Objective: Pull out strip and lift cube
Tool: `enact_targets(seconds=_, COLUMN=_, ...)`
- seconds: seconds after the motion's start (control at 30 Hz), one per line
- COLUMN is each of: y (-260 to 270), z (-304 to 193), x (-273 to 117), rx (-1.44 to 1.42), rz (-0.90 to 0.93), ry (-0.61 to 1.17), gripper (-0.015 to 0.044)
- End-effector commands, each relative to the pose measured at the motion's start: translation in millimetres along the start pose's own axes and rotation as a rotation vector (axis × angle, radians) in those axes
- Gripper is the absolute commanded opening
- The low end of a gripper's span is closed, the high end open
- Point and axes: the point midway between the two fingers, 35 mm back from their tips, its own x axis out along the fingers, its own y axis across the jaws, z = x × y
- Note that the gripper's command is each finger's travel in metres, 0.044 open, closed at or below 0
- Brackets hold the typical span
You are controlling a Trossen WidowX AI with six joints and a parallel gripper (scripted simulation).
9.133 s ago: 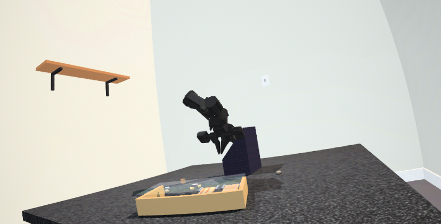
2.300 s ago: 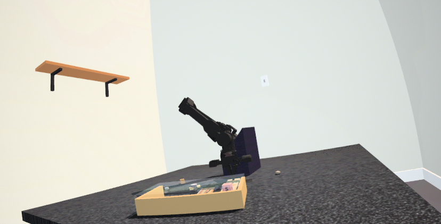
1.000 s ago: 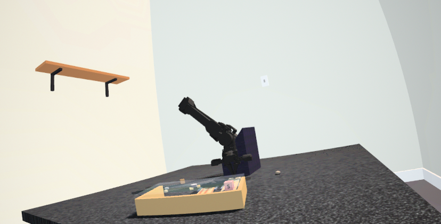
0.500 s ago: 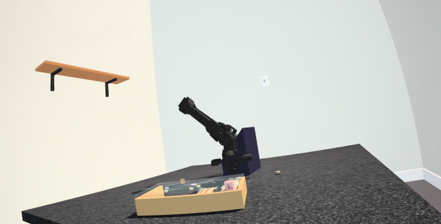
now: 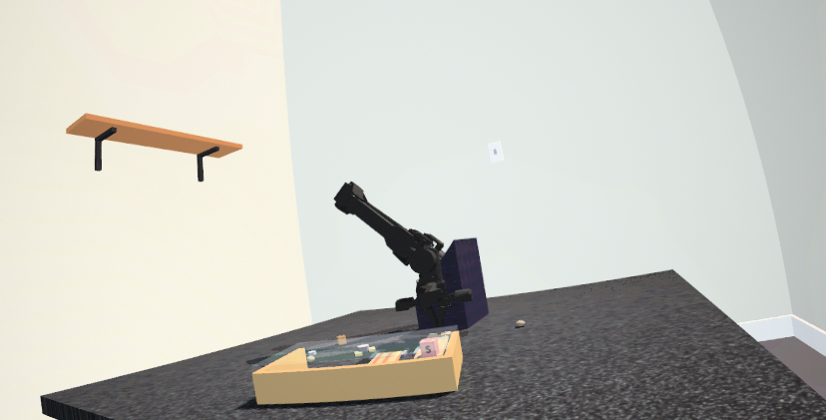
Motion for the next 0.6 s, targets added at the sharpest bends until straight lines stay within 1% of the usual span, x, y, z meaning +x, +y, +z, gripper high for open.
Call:
enact_targets(seconds=0.0, y=-0.6, z=-6.7, x=3.4, rx=-0.009, rz=-0.001, ry=0.023, gripper=0.0)
enact_targets(seconds=0.17, y=-0.6, z=-6.7, x=3.4, rx=-0.009, rz=-0.001, ry=0.023, gripper=0.0)
enact_targets(seconds=0.2, y=0.1, z=0.3, x=-1.6, rx=0.0, rz=0.001, ry=0.001, gripper=0.0)
enact_targets(seconds=0.37, y=0.5, z=2.6, x=-40.4, rx=-0.007, rz=0.002, ry=0.02, gripper=0.0)
enact_targets(seconds=0.47, y=0.4, z=2.5, x=-42.3, rx=-0.007, rz=0.002, ry=0.021, gripper=0.0)
enact_targets(seconds=0.57, y=0.0, z=14.2, x=-40.8, rx=0.044, rz=0.001, ry=0.021, gripper=0.0079)
